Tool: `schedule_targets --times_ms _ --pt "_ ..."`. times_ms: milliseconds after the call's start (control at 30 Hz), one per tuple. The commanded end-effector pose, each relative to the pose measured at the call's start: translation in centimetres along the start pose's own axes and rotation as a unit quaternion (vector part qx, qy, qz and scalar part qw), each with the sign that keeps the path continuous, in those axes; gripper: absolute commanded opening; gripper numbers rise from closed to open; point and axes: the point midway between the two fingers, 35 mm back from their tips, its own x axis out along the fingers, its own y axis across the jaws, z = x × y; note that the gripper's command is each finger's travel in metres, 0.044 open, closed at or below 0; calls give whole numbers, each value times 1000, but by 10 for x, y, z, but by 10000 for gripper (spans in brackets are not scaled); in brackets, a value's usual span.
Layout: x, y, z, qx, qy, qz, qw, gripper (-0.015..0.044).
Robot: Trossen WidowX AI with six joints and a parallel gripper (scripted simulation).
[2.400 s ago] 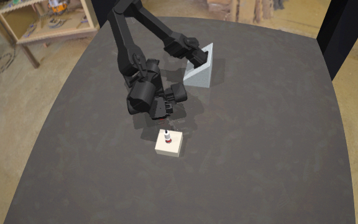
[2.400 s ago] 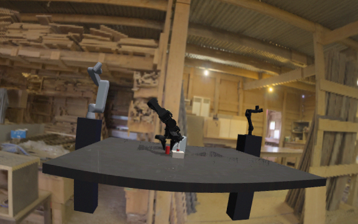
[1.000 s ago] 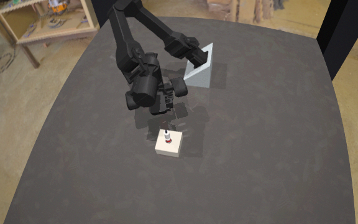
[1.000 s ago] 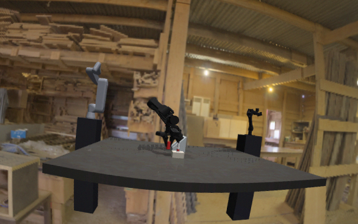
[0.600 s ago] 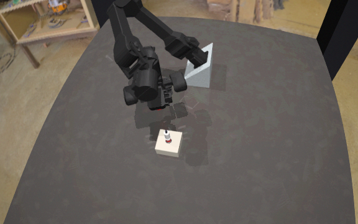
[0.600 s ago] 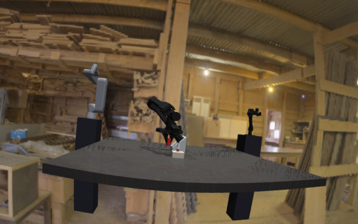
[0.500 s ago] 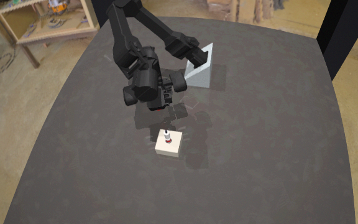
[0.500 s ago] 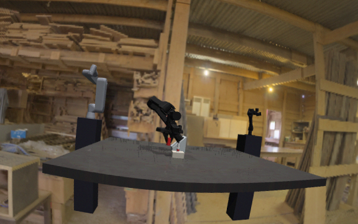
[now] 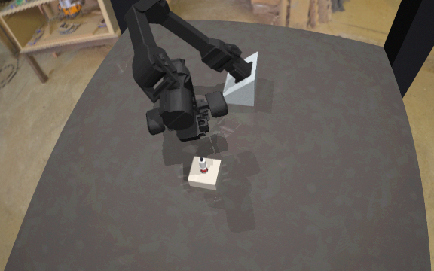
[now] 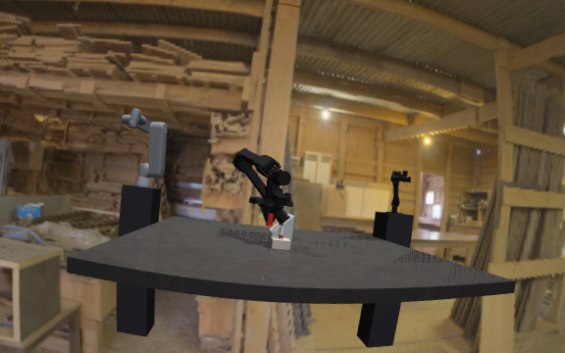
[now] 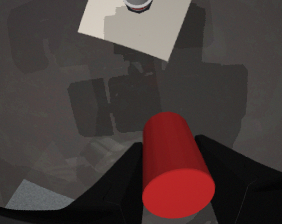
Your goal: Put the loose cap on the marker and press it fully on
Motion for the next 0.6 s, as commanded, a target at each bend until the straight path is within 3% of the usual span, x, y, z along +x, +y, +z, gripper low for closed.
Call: schedule_targets --times_ms 0,567 --pt "-7 -1 12 2 -3 1 1000 0" --pt "-26 0 50 3 -3 0 1000 0"
